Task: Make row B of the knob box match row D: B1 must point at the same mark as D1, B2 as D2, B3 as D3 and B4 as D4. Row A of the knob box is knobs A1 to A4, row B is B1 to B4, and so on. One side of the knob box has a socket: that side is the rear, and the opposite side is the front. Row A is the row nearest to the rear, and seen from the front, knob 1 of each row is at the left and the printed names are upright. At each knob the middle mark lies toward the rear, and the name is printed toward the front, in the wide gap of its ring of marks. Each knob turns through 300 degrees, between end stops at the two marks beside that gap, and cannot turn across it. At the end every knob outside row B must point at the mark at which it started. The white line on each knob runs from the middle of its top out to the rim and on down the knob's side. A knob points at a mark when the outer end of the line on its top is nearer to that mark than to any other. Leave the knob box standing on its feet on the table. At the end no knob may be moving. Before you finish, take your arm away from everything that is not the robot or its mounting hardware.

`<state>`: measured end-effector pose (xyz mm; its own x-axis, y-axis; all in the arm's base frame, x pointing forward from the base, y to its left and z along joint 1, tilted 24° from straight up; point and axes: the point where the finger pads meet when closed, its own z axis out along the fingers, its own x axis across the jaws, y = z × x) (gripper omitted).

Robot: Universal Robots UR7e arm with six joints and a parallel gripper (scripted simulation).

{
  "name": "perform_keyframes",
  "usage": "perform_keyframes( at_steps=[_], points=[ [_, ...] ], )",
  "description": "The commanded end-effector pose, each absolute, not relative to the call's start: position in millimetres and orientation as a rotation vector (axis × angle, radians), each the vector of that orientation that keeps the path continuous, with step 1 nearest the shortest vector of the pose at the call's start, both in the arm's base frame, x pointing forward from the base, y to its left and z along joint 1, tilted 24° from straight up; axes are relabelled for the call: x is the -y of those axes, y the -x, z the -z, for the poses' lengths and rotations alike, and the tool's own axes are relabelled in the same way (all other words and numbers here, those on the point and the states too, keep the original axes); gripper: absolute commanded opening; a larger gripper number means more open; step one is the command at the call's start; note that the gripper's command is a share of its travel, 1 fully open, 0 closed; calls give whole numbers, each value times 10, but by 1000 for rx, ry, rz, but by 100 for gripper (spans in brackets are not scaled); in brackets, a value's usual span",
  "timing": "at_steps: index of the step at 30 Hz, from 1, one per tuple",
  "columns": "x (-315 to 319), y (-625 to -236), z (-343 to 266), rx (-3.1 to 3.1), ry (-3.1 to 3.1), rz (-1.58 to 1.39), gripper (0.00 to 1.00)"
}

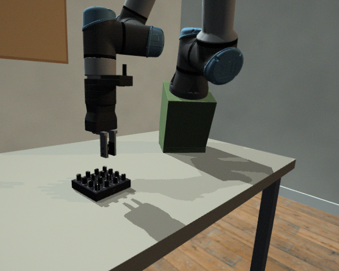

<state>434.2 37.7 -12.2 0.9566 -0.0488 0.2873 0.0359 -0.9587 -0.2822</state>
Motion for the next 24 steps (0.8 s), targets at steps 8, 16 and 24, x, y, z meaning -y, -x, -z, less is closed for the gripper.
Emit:
perform_keyframes(
  at_steps=[8, 16, 24],
  points=[
    [-367, -4362, 107, -8, 2823, 430, 46],
    [-379, -4366, 130, -7, 2823, 428, 46],
    [-392, -4379, 166, -7, 2823, 428, 46]
  ],
)
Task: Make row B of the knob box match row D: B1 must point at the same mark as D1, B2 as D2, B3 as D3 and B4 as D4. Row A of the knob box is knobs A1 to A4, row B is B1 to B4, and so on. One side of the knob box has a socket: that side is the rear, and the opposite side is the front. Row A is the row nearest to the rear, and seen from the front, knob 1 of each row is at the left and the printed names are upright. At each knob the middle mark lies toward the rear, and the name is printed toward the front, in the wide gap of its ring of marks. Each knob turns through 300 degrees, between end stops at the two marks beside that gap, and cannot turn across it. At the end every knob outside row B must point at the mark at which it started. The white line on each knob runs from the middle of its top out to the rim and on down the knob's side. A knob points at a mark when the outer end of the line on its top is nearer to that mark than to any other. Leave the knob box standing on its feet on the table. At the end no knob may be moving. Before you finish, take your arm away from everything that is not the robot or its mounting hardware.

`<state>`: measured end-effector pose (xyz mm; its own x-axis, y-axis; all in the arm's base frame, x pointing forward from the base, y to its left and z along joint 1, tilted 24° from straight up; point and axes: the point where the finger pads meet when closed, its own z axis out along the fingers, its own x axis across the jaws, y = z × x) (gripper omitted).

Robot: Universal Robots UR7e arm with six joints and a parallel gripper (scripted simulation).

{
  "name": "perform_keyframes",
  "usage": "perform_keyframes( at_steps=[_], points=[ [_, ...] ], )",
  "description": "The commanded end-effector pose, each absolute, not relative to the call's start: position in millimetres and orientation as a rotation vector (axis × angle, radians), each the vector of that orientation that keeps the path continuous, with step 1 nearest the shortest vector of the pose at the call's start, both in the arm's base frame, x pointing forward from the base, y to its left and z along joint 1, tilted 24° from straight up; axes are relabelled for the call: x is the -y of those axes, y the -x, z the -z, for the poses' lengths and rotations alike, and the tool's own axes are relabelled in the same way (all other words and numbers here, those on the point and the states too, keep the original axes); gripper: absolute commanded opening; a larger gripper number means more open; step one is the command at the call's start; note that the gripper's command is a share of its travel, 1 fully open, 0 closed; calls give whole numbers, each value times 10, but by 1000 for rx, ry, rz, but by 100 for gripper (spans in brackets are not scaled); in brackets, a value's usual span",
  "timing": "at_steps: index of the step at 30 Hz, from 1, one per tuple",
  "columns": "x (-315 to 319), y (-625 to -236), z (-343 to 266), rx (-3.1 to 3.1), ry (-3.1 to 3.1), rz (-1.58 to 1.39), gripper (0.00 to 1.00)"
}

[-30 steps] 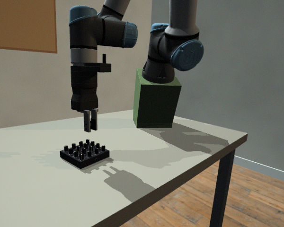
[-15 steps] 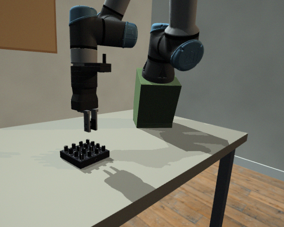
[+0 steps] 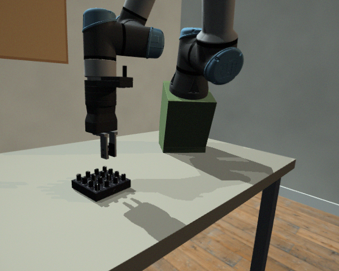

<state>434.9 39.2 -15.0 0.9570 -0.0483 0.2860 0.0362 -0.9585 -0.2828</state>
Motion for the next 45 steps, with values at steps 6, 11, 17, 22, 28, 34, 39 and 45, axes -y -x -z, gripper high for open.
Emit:
perform_keyframes(
  at_steps=[6, 11, 17, 22, 28, 34, 39, 45],
  points=[
    [-410, -4401, 222, -7, 2823, 429, 46],
    [-429, -4422, 279, -7, 2824, 429, 46],
    [-446, -4439, 329, -7, 2824, 429, 46],
    [-467, -4459, 390, -7, 2824, 429, 46],
    [-489, -4479, 451, -7, 2824, 429, 46],
    [-500, -4489, 480, -7, 2823, 429, 46],
    [-509, -4495, 504, -7, 2823, 429, 46],
    [-509, -4495, 515, -9, 2823, 428, 46]
  ],
)
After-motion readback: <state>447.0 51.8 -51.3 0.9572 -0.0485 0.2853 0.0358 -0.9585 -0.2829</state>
